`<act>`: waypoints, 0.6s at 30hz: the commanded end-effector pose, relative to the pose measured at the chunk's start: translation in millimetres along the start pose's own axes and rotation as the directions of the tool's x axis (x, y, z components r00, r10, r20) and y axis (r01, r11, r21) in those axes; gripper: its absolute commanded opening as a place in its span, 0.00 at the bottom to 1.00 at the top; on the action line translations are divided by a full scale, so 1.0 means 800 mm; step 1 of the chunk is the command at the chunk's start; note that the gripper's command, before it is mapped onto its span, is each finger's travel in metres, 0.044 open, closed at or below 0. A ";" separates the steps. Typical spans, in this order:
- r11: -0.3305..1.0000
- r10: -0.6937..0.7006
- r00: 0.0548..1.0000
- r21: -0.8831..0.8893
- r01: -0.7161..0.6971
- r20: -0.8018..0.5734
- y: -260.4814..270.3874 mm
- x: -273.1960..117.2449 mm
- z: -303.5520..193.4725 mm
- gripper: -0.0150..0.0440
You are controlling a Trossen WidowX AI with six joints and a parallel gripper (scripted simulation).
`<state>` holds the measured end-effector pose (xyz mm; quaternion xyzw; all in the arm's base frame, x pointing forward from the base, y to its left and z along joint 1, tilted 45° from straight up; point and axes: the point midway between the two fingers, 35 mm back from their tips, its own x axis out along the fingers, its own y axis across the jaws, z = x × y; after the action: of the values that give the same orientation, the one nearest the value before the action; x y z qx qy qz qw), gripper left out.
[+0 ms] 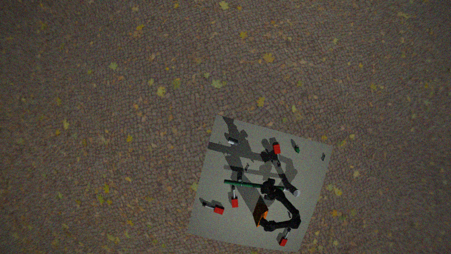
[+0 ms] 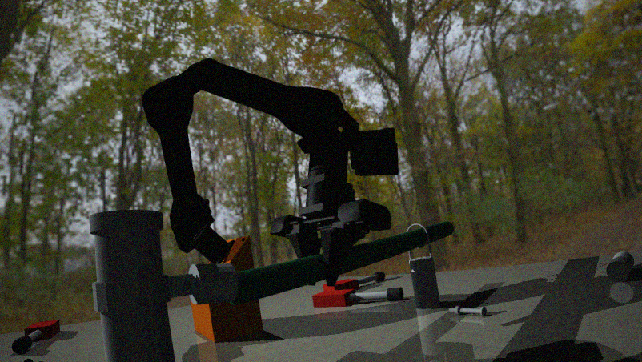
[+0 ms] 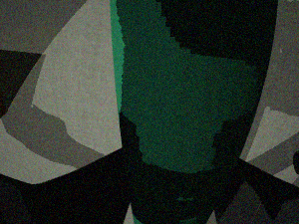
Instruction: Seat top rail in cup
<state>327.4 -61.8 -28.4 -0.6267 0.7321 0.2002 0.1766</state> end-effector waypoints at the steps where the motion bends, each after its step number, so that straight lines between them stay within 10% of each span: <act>1: 1.000 -0.012 1.000 0.001 0.012 -0.010 -0.002 -0.004 -0.009 0.25; 18: 1.000 0.000 1.000 0.000 0.000 0.000 0.000 0.000 0.000 0.25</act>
<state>327.4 -61.8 -28.6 -0.6264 0.7321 0.2008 0.1770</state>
